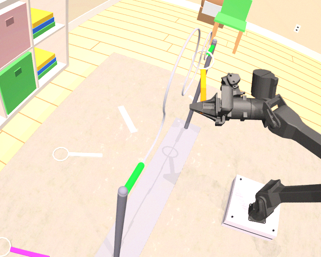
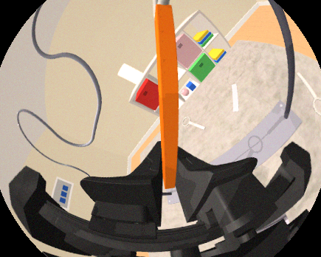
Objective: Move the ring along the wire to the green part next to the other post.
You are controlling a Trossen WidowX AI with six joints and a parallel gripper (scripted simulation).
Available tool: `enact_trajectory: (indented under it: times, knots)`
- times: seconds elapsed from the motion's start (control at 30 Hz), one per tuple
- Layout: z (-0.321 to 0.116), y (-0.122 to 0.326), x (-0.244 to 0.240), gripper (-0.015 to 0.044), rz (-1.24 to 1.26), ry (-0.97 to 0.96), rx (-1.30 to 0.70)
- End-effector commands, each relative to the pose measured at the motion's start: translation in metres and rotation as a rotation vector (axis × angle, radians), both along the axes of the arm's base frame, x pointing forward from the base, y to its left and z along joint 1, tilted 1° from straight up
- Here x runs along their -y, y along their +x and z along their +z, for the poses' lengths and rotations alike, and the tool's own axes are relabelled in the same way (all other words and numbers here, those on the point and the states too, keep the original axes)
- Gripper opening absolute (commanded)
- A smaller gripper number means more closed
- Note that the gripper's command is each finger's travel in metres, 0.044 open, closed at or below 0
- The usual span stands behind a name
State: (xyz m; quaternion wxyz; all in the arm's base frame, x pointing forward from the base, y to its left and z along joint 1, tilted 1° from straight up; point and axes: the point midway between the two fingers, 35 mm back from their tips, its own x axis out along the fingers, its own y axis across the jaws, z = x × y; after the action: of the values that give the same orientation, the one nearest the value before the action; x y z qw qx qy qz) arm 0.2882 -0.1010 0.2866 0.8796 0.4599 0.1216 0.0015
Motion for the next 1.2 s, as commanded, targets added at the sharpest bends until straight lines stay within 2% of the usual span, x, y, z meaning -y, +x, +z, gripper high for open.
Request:
enact_trajectory:
  times: [0.0,0.27,0.67,1.17]
  knots:
    - [0.012,-0.005,-0.005,-0.0150,0.027,0.039,0.002]
    - [0.029,-0.013,-0.011,-0.0150,0.097,0.154,-0.021]
    - [0.077,-0.018,-0.025,-0.0150,0.147,0.457,0.022]
    - [0.105,-0.018,-0.027,-0.0150,0.155,0.626,0.057]
